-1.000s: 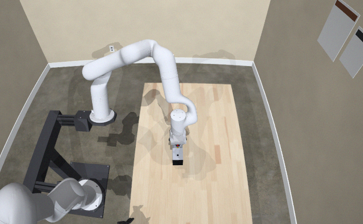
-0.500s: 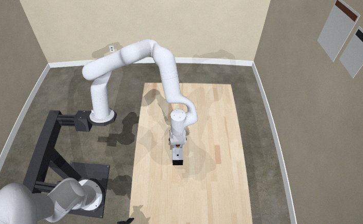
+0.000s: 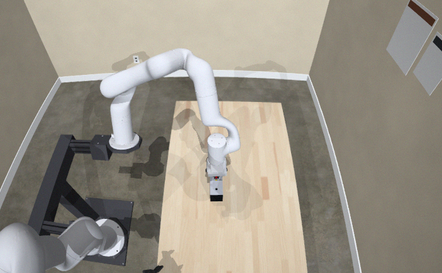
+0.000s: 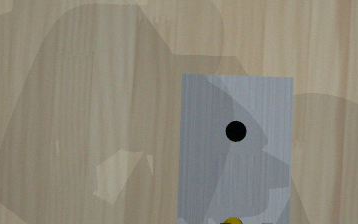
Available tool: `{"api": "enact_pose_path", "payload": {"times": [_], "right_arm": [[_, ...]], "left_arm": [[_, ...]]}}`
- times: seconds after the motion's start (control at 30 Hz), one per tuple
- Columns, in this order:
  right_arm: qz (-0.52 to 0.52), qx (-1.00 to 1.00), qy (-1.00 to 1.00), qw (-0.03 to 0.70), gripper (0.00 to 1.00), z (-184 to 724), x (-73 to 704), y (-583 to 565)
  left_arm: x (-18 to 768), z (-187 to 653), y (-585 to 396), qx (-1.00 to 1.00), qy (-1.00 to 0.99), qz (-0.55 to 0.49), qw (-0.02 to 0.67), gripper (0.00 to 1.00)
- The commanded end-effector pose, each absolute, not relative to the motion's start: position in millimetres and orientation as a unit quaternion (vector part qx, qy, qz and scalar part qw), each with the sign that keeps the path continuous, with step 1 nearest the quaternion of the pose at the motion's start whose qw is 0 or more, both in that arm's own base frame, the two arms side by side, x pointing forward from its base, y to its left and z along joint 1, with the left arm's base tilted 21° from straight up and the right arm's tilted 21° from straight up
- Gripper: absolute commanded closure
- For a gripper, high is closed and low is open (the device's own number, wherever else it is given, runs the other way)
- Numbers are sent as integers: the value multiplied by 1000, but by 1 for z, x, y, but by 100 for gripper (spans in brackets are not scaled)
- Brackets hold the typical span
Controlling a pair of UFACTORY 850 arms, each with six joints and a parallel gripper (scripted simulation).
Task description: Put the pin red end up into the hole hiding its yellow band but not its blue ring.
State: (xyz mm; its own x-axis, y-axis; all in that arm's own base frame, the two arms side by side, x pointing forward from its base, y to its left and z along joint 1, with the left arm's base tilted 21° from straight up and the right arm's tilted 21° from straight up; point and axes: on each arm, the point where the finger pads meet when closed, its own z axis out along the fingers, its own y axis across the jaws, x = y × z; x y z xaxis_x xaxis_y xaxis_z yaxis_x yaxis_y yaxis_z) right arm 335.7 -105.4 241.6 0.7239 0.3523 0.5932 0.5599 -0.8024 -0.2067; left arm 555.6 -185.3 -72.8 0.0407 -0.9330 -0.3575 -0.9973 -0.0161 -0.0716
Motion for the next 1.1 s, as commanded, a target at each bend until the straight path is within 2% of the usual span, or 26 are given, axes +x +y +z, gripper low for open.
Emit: {"api": "enact_pose_path", "payload": {"times": [0.0,1.07], "right_arm": [[-274,-909,-251,189,0,242,336,-106],[-274,-909,-251,189,0,242,336,-106]], "left_arm": [[555,-73,-185,-705,685,105,153,100],[556,-77,-184,-705,685,104,153,100]]}}
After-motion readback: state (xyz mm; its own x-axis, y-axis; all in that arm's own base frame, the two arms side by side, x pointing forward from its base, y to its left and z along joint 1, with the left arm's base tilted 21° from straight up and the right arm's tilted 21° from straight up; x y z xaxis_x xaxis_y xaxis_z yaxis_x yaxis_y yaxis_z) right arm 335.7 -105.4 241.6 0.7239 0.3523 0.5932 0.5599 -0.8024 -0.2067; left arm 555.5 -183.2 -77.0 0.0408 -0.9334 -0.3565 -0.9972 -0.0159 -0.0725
